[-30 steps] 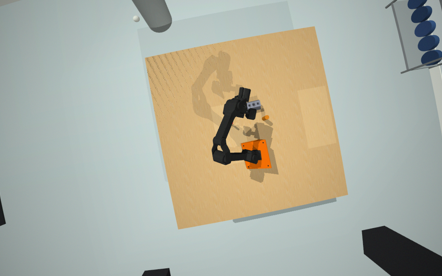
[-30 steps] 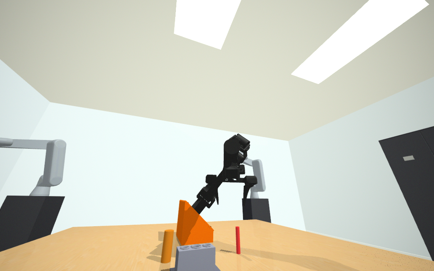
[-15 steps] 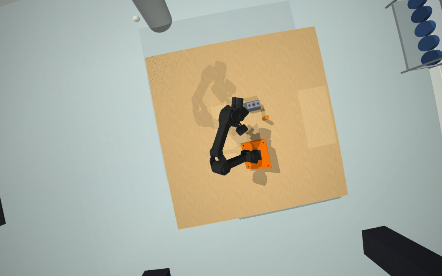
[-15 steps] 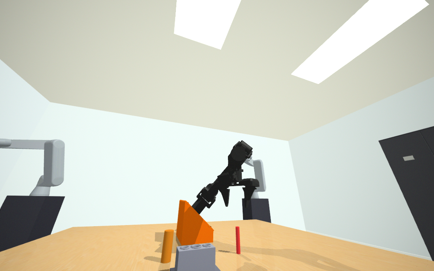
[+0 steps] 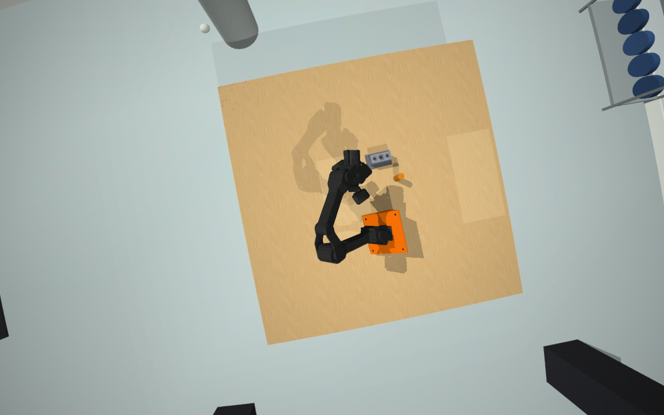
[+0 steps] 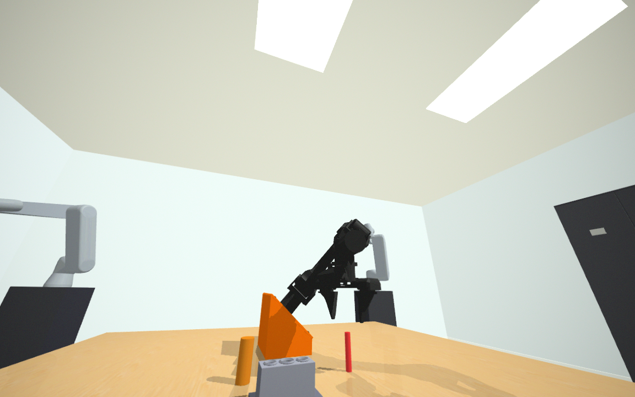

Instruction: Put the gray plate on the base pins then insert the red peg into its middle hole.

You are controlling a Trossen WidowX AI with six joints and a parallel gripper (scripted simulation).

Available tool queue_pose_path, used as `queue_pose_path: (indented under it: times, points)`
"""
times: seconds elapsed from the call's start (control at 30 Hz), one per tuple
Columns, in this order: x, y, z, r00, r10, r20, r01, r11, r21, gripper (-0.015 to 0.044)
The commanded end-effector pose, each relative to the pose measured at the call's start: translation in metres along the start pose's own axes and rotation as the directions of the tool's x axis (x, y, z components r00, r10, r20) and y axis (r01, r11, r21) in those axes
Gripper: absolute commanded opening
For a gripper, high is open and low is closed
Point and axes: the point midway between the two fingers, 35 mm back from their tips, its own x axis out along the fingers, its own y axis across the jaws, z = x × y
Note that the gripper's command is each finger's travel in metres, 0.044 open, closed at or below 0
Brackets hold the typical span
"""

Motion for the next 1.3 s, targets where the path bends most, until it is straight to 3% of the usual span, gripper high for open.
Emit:
queue_pose_path:
  times: [0.0, 1.23, 1.27]
  points:
    - [0.009, -0.001, -0.001, 1.0, -0.003, -0.01, 0.003, 1.0, 0.006, 0.044]
    - [0.064, 0.0, -0.002, 1.0, -0.001, -0.012, 0.001, 1.0, 0.005, 0.044]
    - [0.064, 0.0, -0.002, 1.0, -0.001, -0.012, 0.001, 1.0, 0.005, 0.0414]
